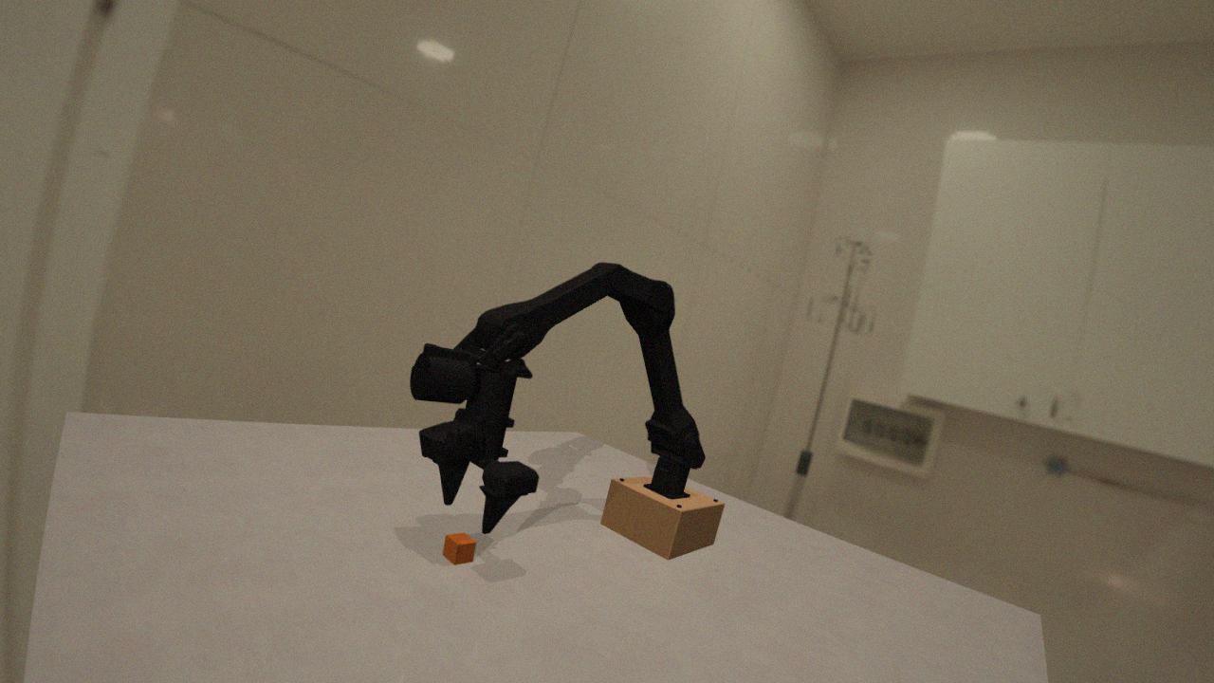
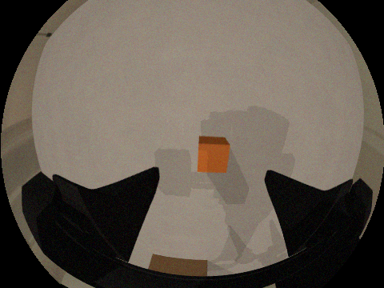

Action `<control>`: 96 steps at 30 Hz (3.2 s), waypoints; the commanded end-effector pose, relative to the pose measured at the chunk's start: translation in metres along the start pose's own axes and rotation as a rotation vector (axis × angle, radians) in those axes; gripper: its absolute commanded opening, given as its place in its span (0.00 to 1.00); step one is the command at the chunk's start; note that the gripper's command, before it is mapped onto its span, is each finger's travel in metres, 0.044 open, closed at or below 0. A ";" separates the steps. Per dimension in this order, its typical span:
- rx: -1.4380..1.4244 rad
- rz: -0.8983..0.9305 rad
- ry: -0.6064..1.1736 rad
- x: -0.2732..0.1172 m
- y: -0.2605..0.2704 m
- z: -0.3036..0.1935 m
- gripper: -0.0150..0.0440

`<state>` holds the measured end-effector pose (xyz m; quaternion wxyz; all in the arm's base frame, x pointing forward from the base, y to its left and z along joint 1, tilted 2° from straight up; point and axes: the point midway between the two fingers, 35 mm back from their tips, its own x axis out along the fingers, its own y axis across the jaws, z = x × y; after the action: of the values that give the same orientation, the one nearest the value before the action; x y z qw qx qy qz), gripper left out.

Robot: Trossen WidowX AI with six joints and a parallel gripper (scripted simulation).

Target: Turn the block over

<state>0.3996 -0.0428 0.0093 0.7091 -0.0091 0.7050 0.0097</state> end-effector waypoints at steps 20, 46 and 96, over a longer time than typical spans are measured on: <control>0.005 -0.004 0.001 0.038 -0.001 0.000 1.00; 0.005 -0.003 0.001 0.049 -0.001 0.000 0.40; 0.007 -0.003 -0.436 0.031 -0.001 -0.001 0.25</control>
<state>0.3996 -0.0440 -0.0255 0.8318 -0.0033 0.5550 0.0055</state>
